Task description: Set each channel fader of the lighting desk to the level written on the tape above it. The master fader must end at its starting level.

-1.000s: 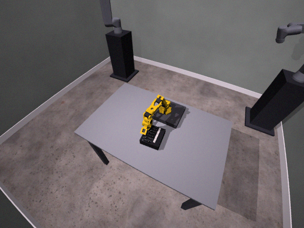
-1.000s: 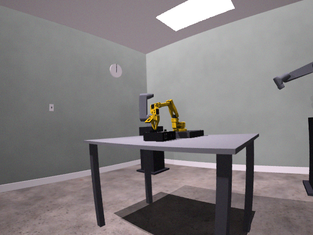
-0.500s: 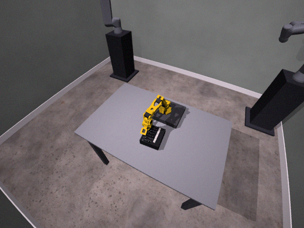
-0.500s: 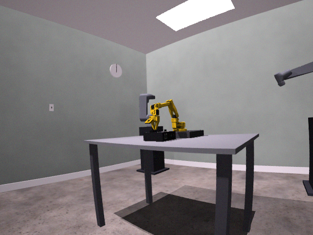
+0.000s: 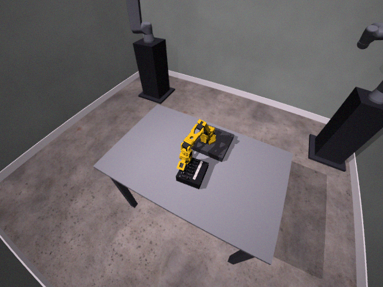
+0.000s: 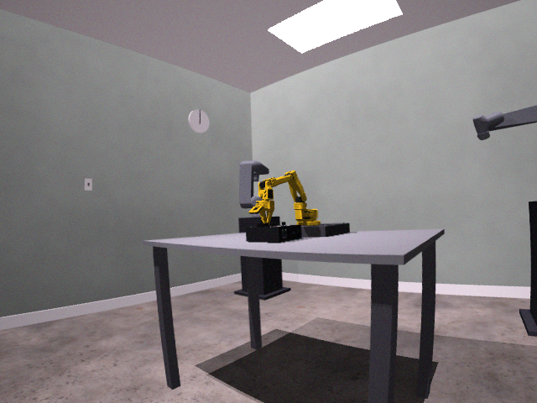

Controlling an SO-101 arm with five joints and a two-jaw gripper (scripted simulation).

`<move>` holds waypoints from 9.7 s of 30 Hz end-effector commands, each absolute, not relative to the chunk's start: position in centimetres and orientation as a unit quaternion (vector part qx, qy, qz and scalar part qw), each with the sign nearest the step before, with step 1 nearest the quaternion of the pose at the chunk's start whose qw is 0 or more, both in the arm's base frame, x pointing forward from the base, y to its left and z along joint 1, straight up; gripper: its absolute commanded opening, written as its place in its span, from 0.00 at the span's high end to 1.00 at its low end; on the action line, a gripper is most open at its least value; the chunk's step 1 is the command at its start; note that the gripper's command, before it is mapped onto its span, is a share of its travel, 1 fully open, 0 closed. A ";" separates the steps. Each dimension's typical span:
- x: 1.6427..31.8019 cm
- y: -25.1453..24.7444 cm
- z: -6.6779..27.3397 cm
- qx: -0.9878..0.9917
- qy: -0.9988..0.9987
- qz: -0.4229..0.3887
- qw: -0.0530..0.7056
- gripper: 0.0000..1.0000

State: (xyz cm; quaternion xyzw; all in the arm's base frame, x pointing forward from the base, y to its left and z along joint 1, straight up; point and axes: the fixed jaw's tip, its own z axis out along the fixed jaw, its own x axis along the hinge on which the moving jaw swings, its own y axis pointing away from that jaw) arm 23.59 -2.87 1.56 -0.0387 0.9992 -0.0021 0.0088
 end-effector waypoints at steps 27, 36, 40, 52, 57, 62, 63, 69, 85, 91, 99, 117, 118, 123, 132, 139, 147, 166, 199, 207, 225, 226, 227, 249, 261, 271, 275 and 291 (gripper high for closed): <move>23.3 -2.7 1.3 -0.040 0.999 0.000 0.000 1.00; 23.3 -2.6 1.3 -0.040 0.999 0.000 0.000 1.00; 23.4 -2.4 1.4 -0.040 0.999 0.000 0.000 1.00; 23.4 -2.3 1.5 -0.040 0.999 0.000 0.000 1.00; 23.4 -2.1 1.6 -0.040 0.999 0.000 0.000 1.00; 23.4 -2.1 1.6 -0.040 0.999 0.000 0.000 1.00; 23.4 -2.1 1.6 -0.040 0.999 0.000 0.000 1.00; 23.4 -2.0 1.7 -0.040 0.999 0.000 0.000 1.00; 23.5 -1.7 1.8 -0.040 0.999 0.000 0.001 1.00; 23.6 -1.5 1.9 -0.040 0.999 0.000 0.001 1.00; 23.6 -1.4 1.9 -0.040 0.999 0.000 0.001 1.00; 23.6 -1.1 1.8 -0.040 0.999 0.000 0.001 1.00; 23.6 -1.1 1.8 -0.040 0.999 0.000 0.001 1.00; 23.7 -1.0 1.8 -0.040 0.999 0.000 0.001 1.00; 23.7 -0.8 1.8 -0.040 0.999 0.000 0.001 1.00; 23.7 -0.7 1.8 -0.040 0.999 0.000 0.001 1.00; 23.7 -0.5 1.7 -0.040 0.999 0.000 0.001 1.00; 23.7 -0.2 1.7 -0.040 0.999 0.000 0.001 1.00; 23.6 0.4 1.6 -0.040 0.999 0.000 0.001 1.00; 23.5 0.5 1.5 -0.040 0.999 0.000 0.001 1.00; 23.4 0.8 1.5 -0.040 0.999 0.000 0.001 1.00; 23.4 0.9 1.5 -0.040 0.999 0.000 0.001 1.00; 23.4 0.9 1.5 -0.040 0.999 0.000 0.001 1.00; 23.3 1.3 1.4 -0.040 0.999 0.000 0.001 1.00; 23.2 1.5 1.3 -0.040 0.999 0.000 0.001 1.00; 23.2 1.6 1.3 -0.040 0.999 0.000 0.001 1.00; 23.2 1.7 1.3 -0.040 0.999 0.000 0.001 1.00; 23.1 1.9 1.2 -0.040 0.999 0.000 0.001 1.00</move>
